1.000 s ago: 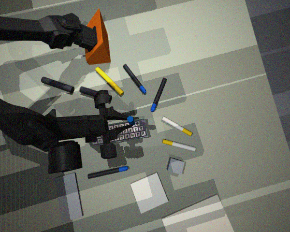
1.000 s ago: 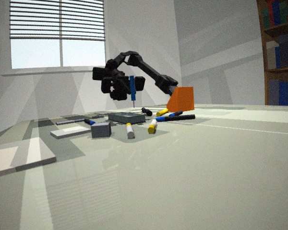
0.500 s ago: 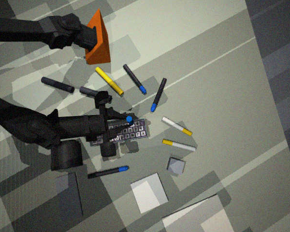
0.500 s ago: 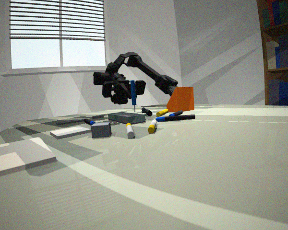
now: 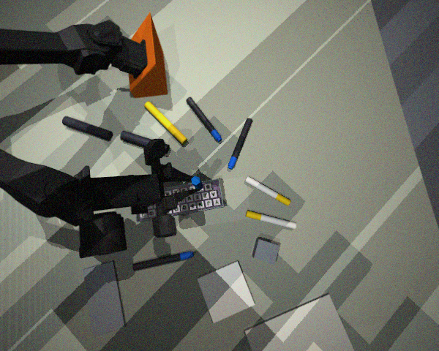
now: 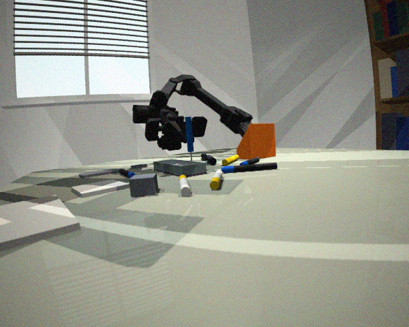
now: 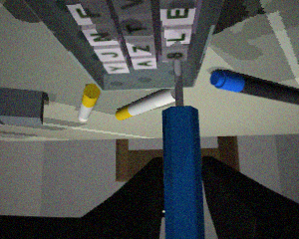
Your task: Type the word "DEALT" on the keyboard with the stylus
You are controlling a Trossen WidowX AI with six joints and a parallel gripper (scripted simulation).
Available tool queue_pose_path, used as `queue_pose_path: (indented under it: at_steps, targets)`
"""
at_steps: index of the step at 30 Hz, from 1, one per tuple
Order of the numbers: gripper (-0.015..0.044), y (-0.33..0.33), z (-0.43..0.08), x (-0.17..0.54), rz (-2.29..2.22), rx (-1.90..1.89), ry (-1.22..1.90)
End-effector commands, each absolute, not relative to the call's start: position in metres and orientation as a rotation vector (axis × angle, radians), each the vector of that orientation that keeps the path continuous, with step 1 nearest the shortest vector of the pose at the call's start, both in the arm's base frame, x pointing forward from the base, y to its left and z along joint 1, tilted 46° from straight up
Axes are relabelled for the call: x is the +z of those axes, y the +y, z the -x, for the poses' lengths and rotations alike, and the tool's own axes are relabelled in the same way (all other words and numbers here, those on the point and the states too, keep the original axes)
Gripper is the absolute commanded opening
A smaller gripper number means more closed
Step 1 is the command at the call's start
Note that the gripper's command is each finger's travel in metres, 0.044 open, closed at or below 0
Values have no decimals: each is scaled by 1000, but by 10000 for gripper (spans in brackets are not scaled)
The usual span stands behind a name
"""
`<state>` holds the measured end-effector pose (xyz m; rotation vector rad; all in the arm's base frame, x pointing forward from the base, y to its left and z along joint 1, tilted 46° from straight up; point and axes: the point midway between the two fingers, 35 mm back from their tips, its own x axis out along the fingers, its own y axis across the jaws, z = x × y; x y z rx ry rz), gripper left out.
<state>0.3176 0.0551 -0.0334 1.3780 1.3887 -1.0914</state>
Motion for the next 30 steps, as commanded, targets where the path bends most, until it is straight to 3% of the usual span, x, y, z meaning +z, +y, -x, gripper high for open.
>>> queue_pose_path:
  at_steps: [1,30]
  targets:
    - [81,53,-317,-37,-1375,-1088,1395]
    - [81,45,-317,-44,-1374,-1089,1395]
